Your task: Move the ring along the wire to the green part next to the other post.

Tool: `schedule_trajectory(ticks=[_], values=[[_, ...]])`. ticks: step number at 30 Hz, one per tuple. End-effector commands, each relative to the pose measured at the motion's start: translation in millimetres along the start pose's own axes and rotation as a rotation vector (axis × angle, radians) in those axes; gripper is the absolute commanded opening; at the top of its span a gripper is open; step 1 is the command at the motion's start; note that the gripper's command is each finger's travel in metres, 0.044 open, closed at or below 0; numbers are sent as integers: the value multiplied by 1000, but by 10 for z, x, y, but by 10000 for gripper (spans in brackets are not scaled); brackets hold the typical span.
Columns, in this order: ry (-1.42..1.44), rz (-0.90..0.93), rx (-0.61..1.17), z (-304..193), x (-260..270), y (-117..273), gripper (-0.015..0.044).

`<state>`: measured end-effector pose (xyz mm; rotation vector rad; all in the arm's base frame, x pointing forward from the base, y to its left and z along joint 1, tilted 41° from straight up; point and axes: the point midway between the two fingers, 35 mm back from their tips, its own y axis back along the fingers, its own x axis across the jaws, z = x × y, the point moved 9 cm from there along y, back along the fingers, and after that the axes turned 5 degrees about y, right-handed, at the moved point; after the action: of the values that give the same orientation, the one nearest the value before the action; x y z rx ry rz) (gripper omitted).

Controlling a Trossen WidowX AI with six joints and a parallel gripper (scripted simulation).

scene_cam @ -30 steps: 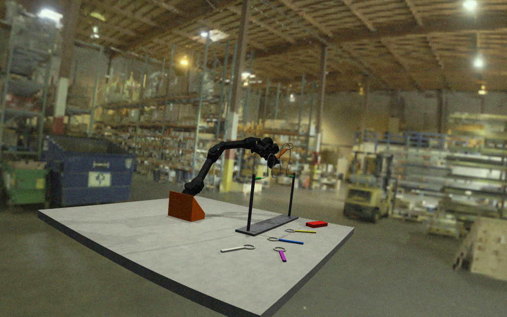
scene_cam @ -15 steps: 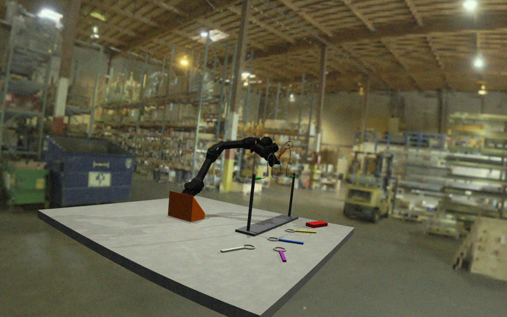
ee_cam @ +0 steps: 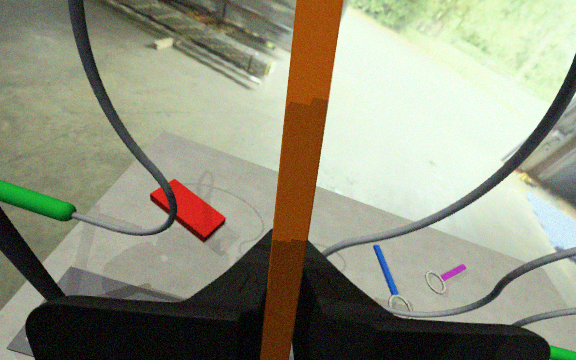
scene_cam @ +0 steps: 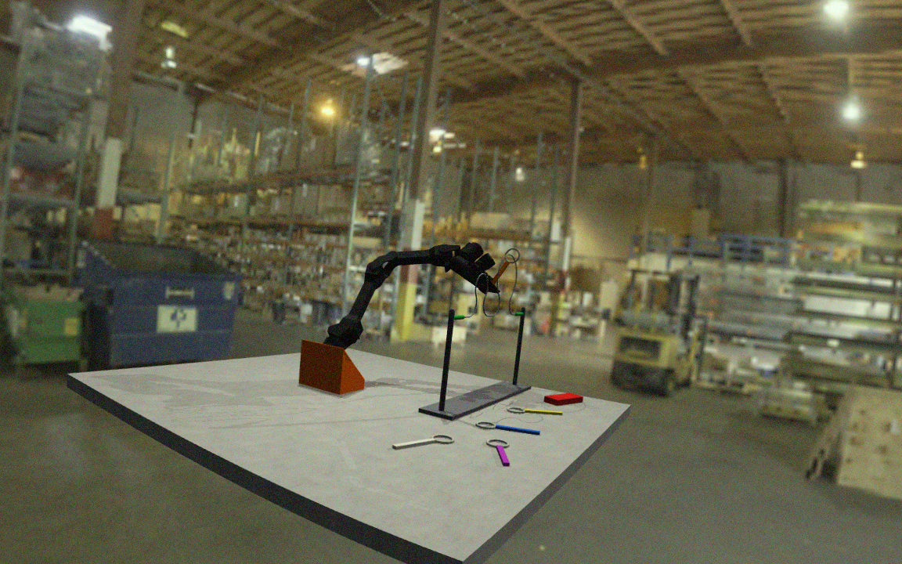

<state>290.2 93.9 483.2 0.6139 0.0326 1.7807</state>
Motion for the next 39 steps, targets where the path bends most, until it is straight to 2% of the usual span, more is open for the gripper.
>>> schedule_trajectory(ticks=[1,39], values=[[-50,28,-3,-17,-6,-10,-150],[-479,231,-73,-65,7,-37,-150]])
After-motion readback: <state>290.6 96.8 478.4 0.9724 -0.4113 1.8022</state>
